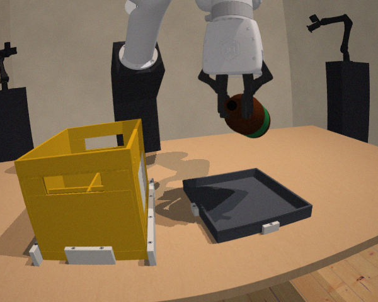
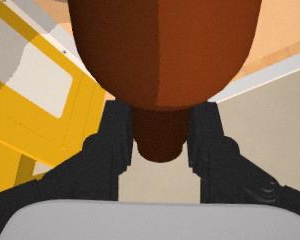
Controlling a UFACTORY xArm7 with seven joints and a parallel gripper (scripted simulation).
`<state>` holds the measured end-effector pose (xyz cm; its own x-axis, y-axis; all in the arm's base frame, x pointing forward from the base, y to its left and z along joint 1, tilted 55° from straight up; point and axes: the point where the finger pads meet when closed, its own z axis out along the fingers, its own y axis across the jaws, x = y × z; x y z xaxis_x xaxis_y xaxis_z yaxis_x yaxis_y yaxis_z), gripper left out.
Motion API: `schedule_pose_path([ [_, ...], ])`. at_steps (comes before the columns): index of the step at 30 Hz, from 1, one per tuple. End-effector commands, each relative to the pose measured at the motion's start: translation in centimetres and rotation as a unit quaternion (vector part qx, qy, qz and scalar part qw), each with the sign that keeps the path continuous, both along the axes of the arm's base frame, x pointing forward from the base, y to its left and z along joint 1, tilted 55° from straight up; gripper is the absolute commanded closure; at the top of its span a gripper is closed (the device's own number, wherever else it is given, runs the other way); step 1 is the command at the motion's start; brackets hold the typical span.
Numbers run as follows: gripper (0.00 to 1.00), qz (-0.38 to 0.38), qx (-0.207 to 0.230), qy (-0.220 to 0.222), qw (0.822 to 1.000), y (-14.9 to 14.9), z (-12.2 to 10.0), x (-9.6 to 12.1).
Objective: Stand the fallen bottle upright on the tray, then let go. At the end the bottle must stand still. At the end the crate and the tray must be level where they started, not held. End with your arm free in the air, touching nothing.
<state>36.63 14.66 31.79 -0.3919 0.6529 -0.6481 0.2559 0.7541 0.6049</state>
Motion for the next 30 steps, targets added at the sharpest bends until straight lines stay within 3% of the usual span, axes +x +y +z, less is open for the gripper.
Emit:
schedule_pose_path([
  [1, 1.0, 0.0, 0.0, -0.002, 1.0, 0.02, 0.09, -0.02],
  [30, 1.0, -0.045, -0.018, -0.054, 0.997, 0.02, 0.05, -0.11],
])
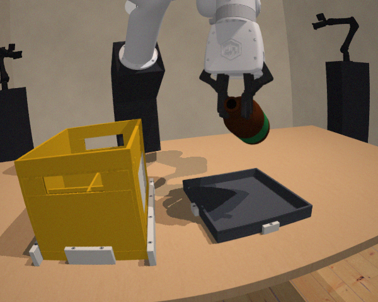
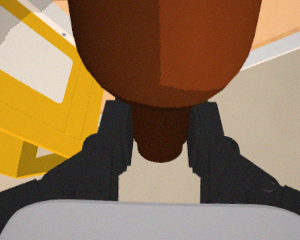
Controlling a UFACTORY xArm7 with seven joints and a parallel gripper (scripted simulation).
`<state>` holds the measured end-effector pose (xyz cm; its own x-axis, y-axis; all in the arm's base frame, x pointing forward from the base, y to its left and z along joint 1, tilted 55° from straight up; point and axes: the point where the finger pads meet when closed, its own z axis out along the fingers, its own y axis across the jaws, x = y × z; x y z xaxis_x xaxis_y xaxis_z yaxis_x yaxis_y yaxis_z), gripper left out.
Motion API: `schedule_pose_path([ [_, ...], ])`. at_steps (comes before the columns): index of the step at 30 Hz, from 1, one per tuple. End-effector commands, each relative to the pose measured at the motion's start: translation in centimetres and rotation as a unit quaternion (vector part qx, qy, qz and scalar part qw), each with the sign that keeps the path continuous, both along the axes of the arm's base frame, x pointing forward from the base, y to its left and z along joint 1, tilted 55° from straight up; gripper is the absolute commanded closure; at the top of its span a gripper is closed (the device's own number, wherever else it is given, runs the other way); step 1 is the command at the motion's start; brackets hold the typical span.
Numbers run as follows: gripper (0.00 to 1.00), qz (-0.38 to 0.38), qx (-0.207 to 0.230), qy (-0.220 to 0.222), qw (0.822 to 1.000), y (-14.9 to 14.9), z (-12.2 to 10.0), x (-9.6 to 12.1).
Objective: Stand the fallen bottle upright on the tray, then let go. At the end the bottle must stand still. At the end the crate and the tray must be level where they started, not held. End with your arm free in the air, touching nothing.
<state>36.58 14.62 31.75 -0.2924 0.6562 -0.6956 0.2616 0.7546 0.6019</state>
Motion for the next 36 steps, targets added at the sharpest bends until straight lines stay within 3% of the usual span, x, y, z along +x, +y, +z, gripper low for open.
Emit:
schedule_pose_path([
  [1, 1.0, -0.011, -0.004, -0.016, 1.0, 0.07, 0.09, -0.07],
  [36, 1.0, -0.02, -0.008, -0.03, 0.999, 0.11, 0.1, -0.12],
])
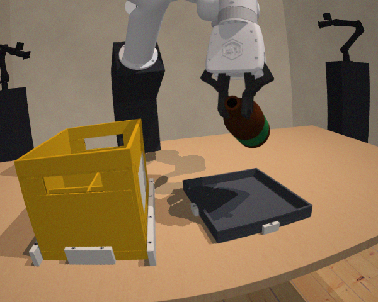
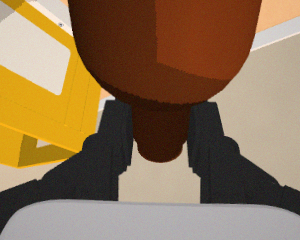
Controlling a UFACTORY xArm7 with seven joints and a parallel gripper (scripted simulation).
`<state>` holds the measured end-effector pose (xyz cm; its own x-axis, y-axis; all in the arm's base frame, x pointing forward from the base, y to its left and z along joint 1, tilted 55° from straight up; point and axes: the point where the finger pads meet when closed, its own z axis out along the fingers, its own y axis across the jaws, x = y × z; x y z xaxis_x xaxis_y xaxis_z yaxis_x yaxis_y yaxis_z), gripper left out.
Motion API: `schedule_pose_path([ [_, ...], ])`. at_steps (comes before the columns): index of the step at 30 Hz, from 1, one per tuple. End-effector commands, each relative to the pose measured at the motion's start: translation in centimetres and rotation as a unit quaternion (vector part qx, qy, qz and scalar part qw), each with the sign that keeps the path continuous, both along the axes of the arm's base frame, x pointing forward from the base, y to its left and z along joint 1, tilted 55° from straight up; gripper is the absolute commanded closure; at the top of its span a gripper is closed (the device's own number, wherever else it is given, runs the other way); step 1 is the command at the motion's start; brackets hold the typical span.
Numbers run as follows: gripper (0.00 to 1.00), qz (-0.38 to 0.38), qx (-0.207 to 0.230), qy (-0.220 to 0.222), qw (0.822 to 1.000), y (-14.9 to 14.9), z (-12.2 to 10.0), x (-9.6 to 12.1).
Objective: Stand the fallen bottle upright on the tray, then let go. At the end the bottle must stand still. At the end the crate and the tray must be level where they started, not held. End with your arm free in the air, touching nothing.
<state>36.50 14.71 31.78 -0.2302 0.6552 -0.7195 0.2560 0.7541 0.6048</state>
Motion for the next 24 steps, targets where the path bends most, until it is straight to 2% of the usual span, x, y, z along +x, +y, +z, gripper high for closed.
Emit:
schedule_pose_path([
  [1, 1.0, -0.003, -0.001, -0.004, 1.0, 0.01, 0.07, -0.03],
  [24, 1.0, -0.041, -0.016, -0.048, 0.998, 0.03, 0.02, -0.1],
])
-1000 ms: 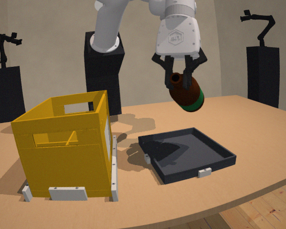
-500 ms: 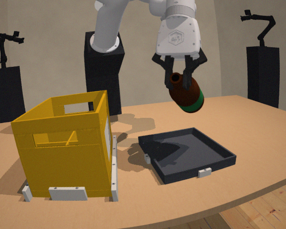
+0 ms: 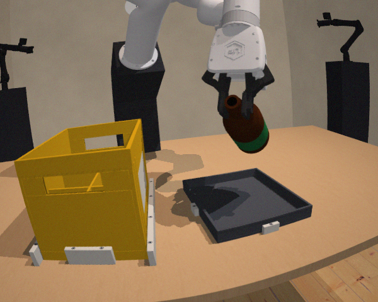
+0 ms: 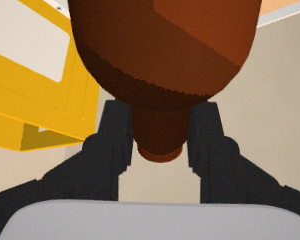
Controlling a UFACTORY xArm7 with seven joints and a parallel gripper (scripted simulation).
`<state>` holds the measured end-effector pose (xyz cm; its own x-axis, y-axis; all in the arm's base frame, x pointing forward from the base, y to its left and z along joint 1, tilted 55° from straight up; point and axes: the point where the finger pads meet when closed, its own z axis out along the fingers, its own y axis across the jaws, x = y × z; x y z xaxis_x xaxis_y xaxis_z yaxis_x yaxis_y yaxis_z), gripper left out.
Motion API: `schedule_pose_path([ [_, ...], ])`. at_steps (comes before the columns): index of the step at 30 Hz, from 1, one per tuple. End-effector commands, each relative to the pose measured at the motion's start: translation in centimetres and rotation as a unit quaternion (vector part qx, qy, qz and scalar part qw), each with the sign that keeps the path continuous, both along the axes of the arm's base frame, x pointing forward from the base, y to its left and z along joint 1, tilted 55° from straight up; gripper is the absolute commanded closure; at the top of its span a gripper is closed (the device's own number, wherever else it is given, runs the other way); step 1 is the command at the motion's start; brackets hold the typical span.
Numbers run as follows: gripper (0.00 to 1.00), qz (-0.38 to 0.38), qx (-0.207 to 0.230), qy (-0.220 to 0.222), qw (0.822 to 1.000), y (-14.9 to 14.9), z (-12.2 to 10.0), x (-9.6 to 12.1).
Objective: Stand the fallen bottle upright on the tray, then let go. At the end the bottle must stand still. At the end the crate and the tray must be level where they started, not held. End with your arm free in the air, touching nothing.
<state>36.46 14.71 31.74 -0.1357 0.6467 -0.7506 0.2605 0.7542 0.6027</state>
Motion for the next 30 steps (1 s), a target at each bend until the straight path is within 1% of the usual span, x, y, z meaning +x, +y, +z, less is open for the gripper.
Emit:
schedule_pose_path([
  [1, 1.0, -0.01, -0.003, -0.014, 1.0, 0.03, 0.07, -0.07],
  [11, 1.0, -0.019, -0.007, -0.029, 0.999, 0.08, 0.1, -0.12],
  [30, 1.0, -0.019, -0.008, -0.03, 0.999, 0.09, 0.1, -0.12],
])
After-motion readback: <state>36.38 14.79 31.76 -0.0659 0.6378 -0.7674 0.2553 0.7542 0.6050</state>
